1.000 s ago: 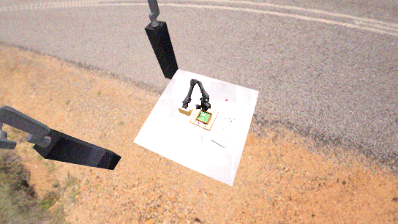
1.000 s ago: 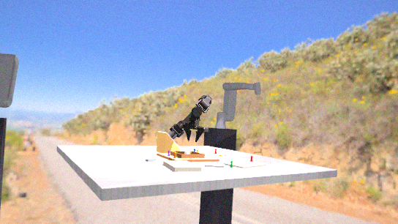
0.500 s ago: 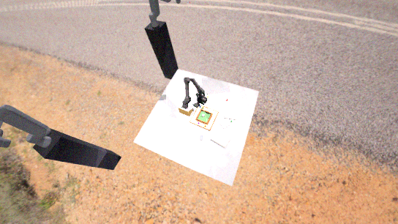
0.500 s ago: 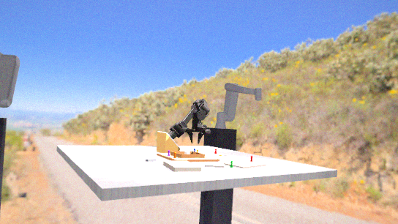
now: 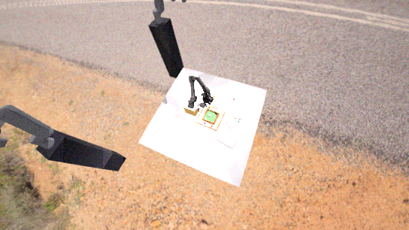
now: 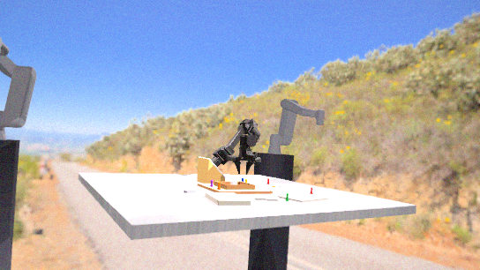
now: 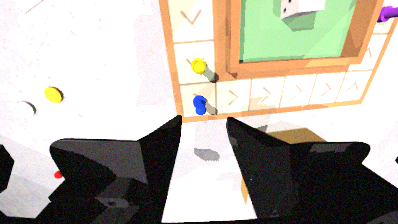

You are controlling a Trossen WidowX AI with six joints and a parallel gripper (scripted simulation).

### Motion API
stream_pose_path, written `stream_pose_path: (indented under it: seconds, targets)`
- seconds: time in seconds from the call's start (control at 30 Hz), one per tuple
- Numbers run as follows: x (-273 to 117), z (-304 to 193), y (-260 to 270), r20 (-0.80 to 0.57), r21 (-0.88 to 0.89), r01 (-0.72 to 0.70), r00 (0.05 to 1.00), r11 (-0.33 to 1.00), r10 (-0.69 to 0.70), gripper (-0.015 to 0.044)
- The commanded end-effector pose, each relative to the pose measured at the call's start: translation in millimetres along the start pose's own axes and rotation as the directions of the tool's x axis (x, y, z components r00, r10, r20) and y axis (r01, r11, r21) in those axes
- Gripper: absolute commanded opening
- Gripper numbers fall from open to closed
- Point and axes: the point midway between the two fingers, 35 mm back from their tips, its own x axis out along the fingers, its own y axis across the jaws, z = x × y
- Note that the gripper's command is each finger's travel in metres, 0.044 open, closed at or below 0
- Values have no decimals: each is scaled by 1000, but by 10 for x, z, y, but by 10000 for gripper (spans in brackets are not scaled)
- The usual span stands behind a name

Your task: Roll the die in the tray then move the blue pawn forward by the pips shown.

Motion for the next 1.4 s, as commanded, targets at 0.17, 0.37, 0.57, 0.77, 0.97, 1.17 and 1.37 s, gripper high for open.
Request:
stream_pose_path:
  seconds: [0.17, 0.37, 0.57, 0.77, 0.97, 1.17, 1.37]
  targets:
    - [130, -5, 2, 4, 1, -4, 1000, 1000, 4, 200]
    - [226, 0, 2, 4, 1, -3, 1000, 1000, 3, 200]
    - [321, -1, 6, 4, 0, -4, 1000, 1000, 4, 200]
    - [415, -7, 12, 4, 0, -6, 1000, 1000, 6, 200]
    - [452, -11, 16, 3, 0, -8, 1000, 1000, 8, 147]
    - [452, -11, 16, 3, 0, -8, 1000, 1000, 8, 29]
    - [452, -11, 16, 3, 0, -8, 1000, 1000, 8, 0]
